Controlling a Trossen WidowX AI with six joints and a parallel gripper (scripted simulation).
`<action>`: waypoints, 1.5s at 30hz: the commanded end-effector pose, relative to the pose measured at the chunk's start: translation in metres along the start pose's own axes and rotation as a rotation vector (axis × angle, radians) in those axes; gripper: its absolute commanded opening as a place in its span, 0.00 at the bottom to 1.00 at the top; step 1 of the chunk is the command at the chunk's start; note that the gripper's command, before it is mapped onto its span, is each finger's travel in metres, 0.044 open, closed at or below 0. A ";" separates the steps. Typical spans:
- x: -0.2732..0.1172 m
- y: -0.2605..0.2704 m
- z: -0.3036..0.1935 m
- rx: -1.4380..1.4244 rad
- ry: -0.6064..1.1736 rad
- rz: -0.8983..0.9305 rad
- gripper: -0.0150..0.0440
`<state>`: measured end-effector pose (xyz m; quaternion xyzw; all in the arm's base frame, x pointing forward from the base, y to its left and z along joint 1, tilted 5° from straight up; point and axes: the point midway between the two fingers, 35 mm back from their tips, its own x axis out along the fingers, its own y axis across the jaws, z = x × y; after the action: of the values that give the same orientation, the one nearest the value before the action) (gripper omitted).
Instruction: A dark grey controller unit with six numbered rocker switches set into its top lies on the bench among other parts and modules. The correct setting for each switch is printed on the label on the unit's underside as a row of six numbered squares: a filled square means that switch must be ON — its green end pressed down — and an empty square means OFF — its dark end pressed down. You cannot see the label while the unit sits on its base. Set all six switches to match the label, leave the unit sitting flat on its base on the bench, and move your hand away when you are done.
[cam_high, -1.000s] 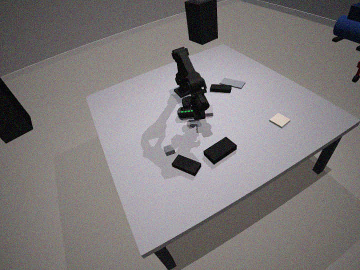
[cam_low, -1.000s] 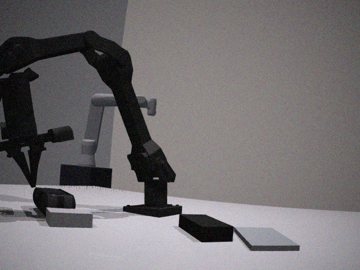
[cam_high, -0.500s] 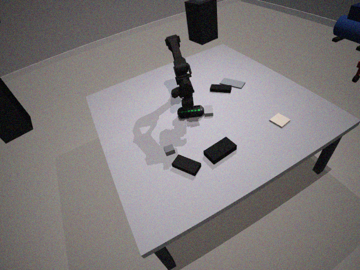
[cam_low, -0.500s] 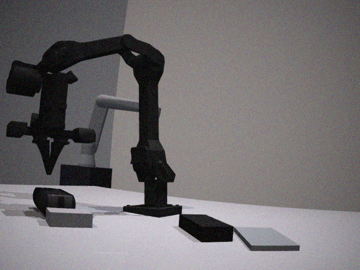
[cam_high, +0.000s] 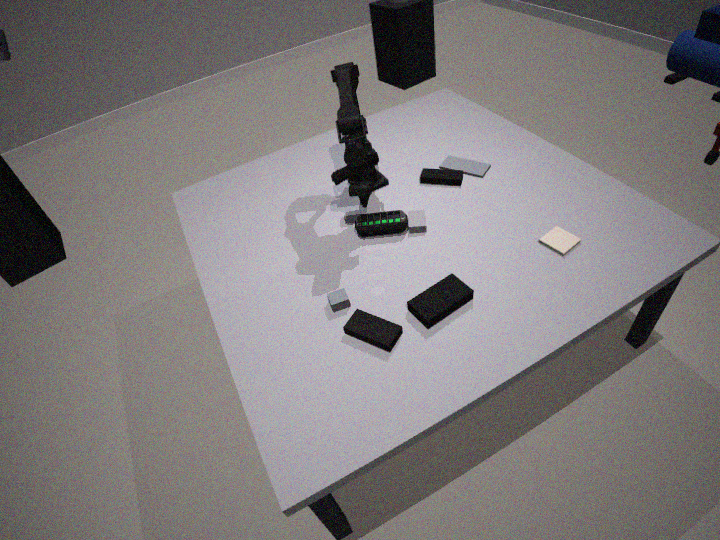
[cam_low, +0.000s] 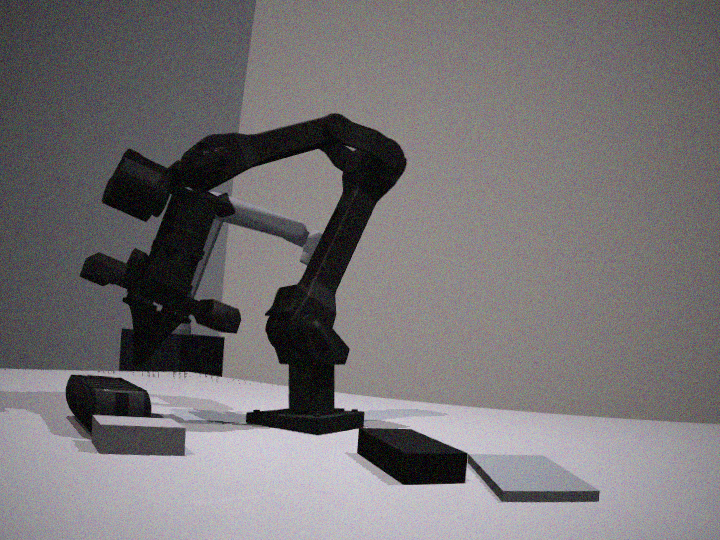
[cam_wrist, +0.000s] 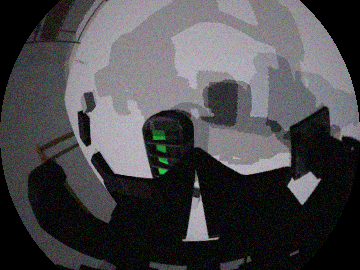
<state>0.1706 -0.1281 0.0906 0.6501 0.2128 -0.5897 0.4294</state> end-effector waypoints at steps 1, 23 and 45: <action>0.004 -0.008 0.004 -0.004 -0.012 0.034 0.25; -0.010 0.029 -0.039 -0.016 -0.040 -0.126 0.79; -0.001 0.056 -0.106 -0.021 -0.172 -0.257 1.00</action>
<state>0.2764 -0.0711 0.1071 0.5620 0.2638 -0.6884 0.3752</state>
